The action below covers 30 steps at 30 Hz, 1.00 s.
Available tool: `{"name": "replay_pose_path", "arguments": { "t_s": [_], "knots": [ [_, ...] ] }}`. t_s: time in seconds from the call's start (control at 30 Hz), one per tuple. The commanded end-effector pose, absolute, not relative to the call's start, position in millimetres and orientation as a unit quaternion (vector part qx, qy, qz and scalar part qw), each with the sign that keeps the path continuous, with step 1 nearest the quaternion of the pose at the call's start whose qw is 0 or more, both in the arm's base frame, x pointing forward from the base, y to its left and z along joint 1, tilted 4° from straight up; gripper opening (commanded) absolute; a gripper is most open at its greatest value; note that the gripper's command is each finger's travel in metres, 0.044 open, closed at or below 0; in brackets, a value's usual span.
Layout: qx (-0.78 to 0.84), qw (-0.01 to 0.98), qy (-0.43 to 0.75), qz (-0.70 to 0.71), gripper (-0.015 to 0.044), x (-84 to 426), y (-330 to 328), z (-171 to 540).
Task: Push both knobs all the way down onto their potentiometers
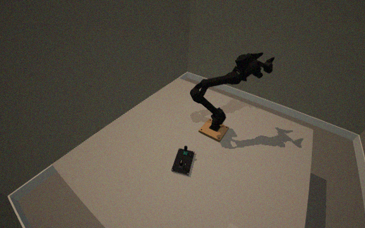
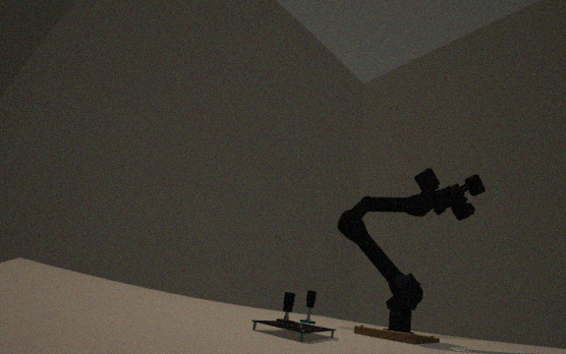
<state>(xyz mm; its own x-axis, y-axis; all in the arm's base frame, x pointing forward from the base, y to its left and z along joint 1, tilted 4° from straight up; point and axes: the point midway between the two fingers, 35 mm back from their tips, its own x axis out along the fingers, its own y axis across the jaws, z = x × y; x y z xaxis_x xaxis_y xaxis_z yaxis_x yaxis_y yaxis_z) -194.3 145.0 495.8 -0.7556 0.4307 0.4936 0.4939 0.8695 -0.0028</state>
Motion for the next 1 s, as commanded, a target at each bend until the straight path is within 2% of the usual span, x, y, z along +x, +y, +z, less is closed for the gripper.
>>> {"name": "replay_pose_path", "arguments": {
  "t_s": [0.0, 0.47, 0.97],
  "knots": [
    [-0.248, 0.247, -0.935, -0.062, 0.0374, -194.2, 145.9, 495.5],
    [-0.345, 0.211, -0.913, 0.06, 0.0006, -176.2, 214.3, 470.1],
    [-0.462, 0.202, -0.845, 0.177, 0.0, -127.8, 279.9, 438.9]
  ]
}}
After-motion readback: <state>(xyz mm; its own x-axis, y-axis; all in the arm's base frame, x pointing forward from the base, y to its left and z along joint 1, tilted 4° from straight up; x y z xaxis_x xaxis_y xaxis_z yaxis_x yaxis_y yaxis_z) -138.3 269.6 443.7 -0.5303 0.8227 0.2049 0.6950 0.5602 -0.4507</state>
